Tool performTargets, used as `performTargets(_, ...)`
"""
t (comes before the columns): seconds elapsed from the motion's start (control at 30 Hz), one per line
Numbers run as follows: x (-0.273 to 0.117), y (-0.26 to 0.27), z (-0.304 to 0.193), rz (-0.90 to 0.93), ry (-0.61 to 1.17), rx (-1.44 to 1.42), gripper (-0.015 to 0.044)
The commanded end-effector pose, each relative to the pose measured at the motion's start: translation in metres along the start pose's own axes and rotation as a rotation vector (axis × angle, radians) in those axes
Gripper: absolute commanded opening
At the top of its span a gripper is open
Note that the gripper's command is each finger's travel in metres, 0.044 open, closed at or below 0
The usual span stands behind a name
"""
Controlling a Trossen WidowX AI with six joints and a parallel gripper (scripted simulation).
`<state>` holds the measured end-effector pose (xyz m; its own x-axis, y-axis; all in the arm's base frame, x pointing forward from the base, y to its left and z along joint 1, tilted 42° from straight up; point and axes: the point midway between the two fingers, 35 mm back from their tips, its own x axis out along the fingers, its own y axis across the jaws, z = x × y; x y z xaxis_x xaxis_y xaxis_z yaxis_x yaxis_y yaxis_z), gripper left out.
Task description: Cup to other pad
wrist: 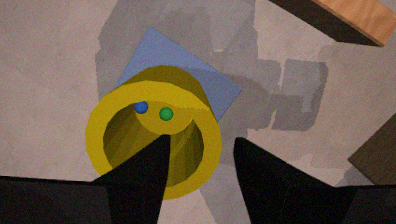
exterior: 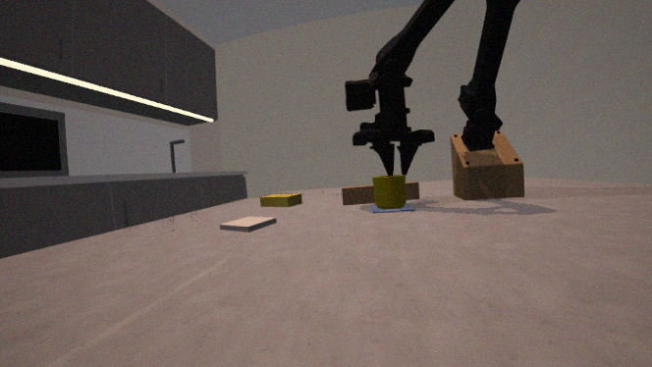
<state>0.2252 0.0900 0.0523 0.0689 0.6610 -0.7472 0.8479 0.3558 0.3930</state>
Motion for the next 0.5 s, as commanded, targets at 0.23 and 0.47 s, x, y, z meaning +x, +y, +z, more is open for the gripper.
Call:
performTargets(0.23,0.021,-0.004,-0.002,-0.006,0.007,0.009,0.0167)
performTargets(0.47,0.032,-0.005,-0.003,-0.005,0.010,0.009,0.0167)
